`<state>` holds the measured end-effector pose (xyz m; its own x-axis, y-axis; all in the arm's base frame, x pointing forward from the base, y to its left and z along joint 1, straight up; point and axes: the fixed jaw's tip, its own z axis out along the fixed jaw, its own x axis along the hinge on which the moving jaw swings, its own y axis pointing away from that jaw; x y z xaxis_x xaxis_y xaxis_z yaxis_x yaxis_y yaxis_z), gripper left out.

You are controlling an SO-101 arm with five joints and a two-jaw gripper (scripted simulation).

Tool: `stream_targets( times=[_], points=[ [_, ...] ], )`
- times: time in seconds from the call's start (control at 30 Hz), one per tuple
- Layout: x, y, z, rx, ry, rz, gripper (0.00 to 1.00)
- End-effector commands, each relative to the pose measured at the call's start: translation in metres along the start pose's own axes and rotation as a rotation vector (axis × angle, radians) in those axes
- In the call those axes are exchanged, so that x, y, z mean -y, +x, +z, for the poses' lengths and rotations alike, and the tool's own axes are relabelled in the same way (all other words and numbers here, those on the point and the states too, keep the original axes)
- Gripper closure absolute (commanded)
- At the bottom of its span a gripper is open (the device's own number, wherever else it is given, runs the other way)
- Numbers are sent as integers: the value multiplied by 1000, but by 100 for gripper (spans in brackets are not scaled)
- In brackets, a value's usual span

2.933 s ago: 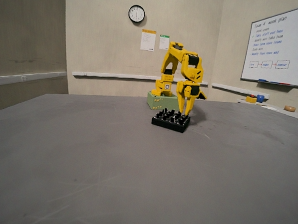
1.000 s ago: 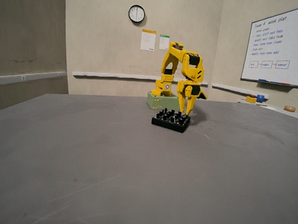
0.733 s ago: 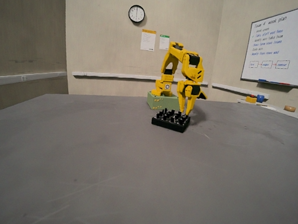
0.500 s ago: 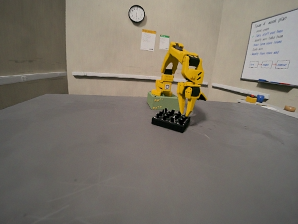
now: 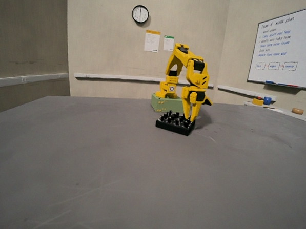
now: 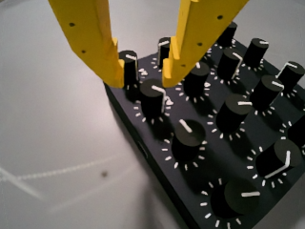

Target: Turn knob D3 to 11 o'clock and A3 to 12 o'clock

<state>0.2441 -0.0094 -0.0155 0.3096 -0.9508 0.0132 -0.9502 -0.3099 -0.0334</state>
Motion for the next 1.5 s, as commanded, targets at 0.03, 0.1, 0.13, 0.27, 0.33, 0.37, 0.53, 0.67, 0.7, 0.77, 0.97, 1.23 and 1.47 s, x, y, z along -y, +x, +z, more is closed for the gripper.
stream_targets(
  times=[0.03, 0.1, 0.13, 0.27, 0.33, 0.37, 0.53, 0.67, 0.7, 0.77, 0.97, 1.23, 1.47],
  points=[
    [-4, -5, 13, 12, -30, -7, 90],
    [-4, -5, 13, 12, -30, -7, 90],
    [-4, -5, 13, 12, -30, -7, 90],
    [-5, -5, 15, 12, -30, -7, 90],
    [-6, -5, 18, 12, -30, -7, 90],
    [-6, -5, 19, 12, -30, -7, 90],
    [-8, -6, 24, 12, -30, -7, 90],
    [-8, -6, 24, 12, -30, -7, 90],
    [-8, -6, 24, 12, -30, -7, 90],
    [-8, -6, 24, 12, -30, -7, 90],
    [-8, -6, 24, 12, -30, -7, 90],
    [-8, -6, 24, 12, -30, -7, 90],
    [-10, -7, 30, 12, -30, -7, 90]
  ],
)
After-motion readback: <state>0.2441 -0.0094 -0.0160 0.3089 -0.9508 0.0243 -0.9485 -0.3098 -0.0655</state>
